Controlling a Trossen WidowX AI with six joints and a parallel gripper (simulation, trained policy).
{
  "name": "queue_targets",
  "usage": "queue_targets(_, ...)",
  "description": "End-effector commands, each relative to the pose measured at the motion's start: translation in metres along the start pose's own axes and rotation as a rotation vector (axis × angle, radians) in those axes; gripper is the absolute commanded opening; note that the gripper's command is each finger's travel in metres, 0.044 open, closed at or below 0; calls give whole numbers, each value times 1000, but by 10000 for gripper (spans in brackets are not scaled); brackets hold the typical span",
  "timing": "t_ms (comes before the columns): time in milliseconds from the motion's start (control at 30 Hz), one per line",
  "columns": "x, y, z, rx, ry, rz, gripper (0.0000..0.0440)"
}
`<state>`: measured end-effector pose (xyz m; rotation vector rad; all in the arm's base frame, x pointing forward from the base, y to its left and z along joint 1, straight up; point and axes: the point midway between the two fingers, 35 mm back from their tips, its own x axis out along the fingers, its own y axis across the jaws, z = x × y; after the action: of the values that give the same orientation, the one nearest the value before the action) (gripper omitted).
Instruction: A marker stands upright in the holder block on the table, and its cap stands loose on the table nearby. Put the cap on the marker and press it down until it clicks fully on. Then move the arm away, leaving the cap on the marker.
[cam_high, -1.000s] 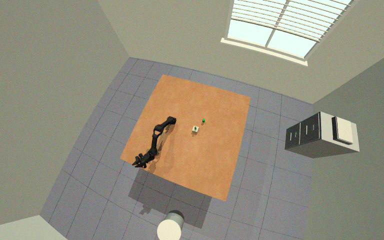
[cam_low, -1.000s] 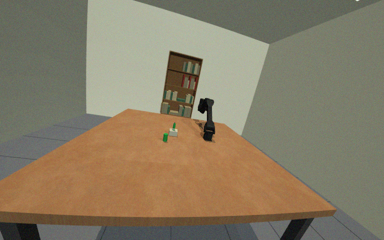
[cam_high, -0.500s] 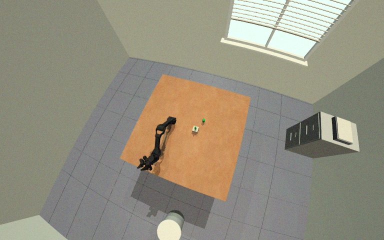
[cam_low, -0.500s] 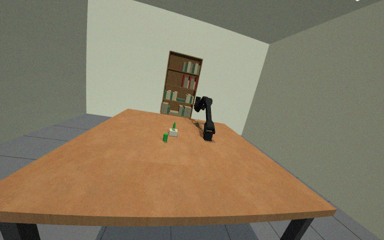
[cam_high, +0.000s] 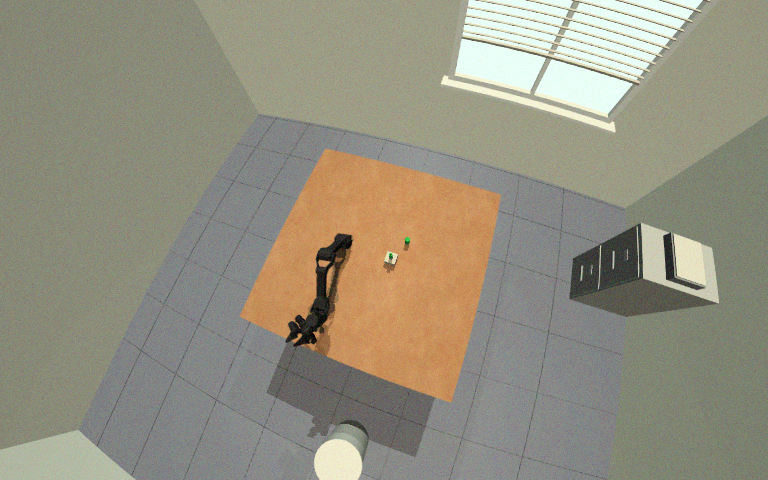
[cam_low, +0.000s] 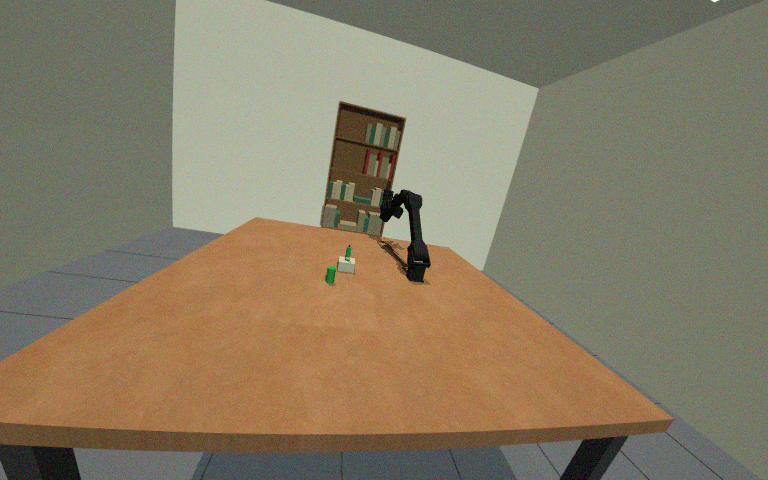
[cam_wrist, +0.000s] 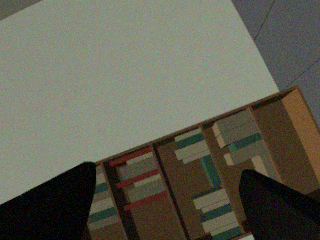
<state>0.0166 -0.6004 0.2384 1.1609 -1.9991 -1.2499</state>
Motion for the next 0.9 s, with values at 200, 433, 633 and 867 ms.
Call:
queue_targets(200,-27,-15,-33,43,57,-72,295)
queue_targets(433,-47,-24,-54,72,92,-120,296)
queue_targets(633,-65,-32,-71,96,120,-163,297)
queue_targets(867,-87,-41,-90,123,150,-214,299)
